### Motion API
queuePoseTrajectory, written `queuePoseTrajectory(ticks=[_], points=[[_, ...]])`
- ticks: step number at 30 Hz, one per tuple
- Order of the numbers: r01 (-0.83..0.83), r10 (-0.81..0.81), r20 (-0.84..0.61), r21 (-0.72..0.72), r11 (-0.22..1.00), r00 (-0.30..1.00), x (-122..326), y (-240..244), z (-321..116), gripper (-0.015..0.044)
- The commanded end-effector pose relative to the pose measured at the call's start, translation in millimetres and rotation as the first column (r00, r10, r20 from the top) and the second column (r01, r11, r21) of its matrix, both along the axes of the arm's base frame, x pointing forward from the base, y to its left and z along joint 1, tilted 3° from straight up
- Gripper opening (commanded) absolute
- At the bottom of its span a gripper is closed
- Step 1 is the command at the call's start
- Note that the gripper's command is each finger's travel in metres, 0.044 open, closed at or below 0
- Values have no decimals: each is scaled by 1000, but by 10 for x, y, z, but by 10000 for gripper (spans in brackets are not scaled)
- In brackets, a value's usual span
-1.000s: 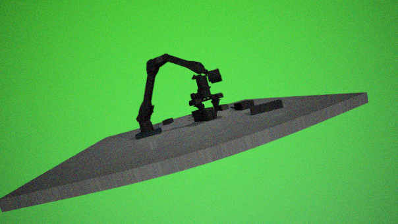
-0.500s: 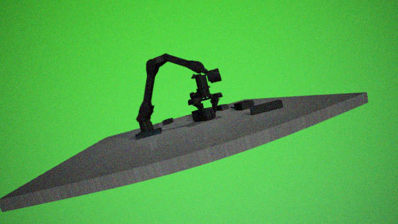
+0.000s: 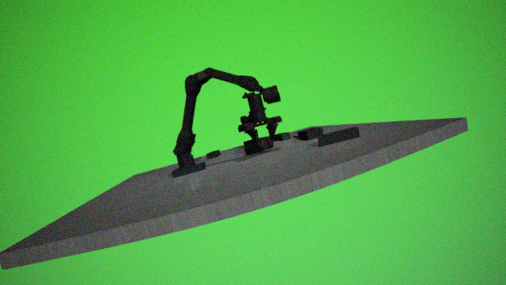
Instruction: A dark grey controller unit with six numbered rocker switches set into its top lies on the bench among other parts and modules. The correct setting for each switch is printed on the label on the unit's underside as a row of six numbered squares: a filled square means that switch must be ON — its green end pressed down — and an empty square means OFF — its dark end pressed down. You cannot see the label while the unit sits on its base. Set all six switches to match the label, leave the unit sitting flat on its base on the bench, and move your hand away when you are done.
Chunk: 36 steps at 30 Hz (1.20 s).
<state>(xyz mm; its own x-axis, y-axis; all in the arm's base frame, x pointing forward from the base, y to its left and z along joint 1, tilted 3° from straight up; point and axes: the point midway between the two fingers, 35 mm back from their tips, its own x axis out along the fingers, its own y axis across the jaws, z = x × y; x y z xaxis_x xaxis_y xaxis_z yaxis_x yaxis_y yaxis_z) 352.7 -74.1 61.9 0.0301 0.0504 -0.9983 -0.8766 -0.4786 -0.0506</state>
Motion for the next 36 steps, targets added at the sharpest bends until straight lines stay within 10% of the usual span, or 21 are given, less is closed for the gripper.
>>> queuePoseTrajectory(ticks=[1,36], points=[[2,-2,21,-4,1000,1000,22,3,99,336],[2,-2,21,-3,1000,1000,-71,90,258,336]])
